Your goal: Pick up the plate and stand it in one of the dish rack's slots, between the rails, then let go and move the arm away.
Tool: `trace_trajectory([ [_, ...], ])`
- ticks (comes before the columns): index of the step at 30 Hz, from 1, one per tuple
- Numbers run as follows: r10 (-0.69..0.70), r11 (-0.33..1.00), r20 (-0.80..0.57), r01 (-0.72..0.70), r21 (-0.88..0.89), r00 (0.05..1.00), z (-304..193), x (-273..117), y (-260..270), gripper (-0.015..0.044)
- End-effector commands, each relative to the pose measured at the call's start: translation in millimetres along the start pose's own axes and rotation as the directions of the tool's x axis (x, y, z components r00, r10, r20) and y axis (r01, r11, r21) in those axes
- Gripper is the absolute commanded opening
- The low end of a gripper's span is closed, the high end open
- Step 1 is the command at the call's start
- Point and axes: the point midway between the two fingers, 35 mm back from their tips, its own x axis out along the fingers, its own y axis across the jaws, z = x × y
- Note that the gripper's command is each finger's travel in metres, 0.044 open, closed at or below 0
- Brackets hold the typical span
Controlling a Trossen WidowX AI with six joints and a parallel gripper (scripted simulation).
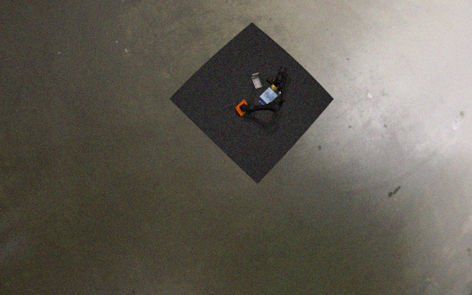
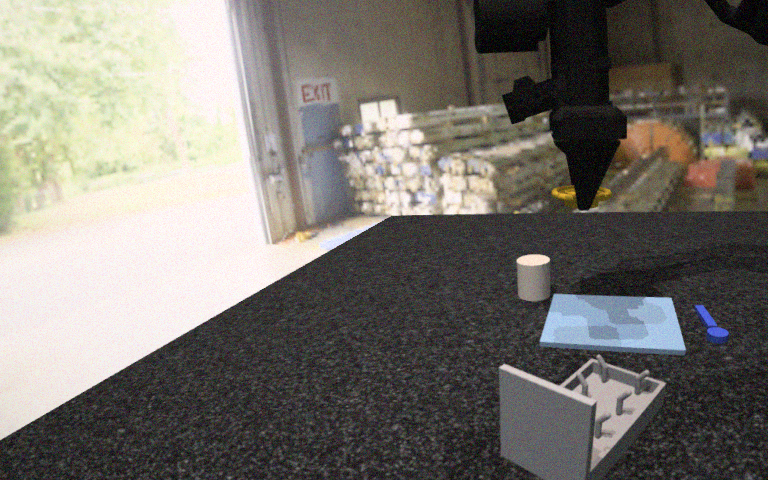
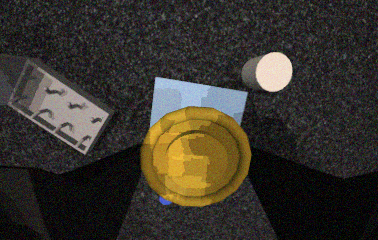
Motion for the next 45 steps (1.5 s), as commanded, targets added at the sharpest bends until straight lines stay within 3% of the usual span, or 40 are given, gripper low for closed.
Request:
trace_trajectory([
  [1,0.003,1.000,0.006,-0.003,-0.002,1.000,2,-14,1,0.0000],
  [11,0.001,1.000,0.010,-0.001,0.008,1.000,-1,-35,3,0.0000],
  [29,0.005,0.837,-0.049,0.023,0.546,0.999,-54,-37,95,0.0000],
  [35,0.016,0.840,-0.057,0.018,0.542,0.998,-55,-34,97,0.0000],
  [45,0.159,0.896,-0.134,-0.086,0.436,0.978,-53,-2,101,0.0000],
])
